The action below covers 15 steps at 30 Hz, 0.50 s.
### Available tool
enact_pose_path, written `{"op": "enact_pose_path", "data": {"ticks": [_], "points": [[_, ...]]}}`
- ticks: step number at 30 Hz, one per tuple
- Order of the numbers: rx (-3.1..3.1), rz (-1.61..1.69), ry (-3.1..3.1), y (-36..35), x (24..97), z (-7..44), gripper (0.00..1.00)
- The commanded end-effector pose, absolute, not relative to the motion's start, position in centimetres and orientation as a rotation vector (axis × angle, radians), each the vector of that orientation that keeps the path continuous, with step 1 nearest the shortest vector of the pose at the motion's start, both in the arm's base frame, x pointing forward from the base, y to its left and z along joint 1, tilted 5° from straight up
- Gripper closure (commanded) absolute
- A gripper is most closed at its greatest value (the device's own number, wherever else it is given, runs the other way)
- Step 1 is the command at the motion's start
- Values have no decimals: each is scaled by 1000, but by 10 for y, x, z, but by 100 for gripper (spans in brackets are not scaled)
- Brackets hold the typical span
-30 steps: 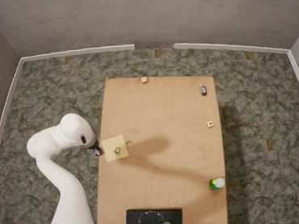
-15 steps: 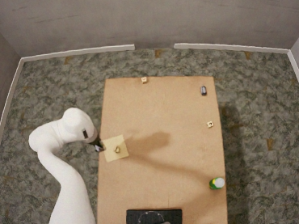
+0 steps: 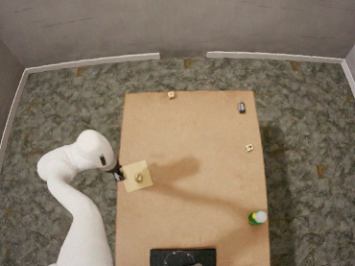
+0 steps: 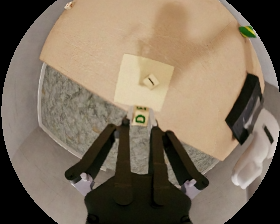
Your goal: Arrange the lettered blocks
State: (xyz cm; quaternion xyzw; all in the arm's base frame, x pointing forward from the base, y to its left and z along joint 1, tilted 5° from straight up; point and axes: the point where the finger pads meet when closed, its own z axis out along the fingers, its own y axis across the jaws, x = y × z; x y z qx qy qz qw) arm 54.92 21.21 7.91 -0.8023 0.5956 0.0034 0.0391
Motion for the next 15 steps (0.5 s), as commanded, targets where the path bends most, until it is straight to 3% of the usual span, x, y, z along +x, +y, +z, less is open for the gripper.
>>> {"op": "enact_pose_path", "data": {"ticks": [1,15], "points": [[-2456,19,1828,216,548,58,76],[-2460,18,1824,220,550,8,76]]}}
